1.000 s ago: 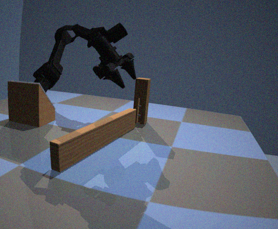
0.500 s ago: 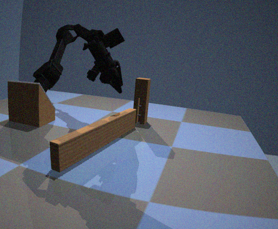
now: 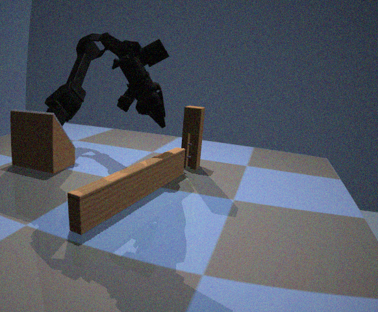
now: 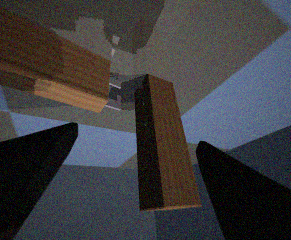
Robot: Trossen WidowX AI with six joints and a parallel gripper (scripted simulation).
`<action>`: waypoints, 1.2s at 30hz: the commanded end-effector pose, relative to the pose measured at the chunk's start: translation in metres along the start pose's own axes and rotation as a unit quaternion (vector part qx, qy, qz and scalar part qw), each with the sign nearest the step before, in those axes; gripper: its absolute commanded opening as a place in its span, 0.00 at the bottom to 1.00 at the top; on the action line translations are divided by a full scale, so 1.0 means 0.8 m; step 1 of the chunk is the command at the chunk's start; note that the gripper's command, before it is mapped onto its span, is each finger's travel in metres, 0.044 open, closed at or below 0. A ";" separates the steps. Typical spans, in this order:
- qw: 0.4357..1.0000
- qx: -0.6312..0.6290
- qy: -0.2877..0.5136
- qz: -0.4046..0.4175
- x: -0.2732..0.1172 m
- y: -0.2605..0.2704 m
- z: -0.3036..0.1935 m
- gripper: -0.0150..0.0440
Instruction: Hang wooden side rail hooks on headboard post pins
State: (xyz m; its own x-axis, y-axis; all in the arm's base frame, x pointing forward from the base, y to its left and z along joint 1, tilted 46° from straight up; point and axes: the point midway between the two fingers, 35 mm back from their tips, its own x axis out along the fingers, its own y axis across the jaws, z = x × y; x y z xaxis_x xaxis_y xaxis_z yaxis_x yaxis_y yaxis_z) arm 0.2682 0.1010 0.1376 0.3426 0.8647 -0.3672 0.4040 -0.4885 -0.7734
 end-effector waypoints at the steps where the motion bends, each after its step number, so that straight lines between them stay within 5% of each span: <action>1: 1.000 -0.001 -0.001 -0.002 0.000 0.000 0.001 1.00; 7: 1.000 0.018 0.000 0.001 -0.001 0.001 -0.001 1.00; 19: 0.911 0.411 0.022 0.038 -0.015 0.028 -0.036 1.00; 27: 0.747 0.663 0.022 0.049 -0.015 0.032 -0.046 1.00; 36: 0.478 0.876 0.029 0.064 -0.014 0.036 -0.053 1.00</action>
State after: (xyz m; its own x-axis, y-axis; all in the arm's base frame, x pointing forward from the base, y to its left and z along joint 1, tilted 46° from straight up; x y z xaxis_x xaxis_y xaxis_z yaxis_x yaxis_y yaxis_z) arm 0.3033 0.0759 0.1402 0.3474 0.8197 -0.4554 -0.8232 0.0341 -0.5667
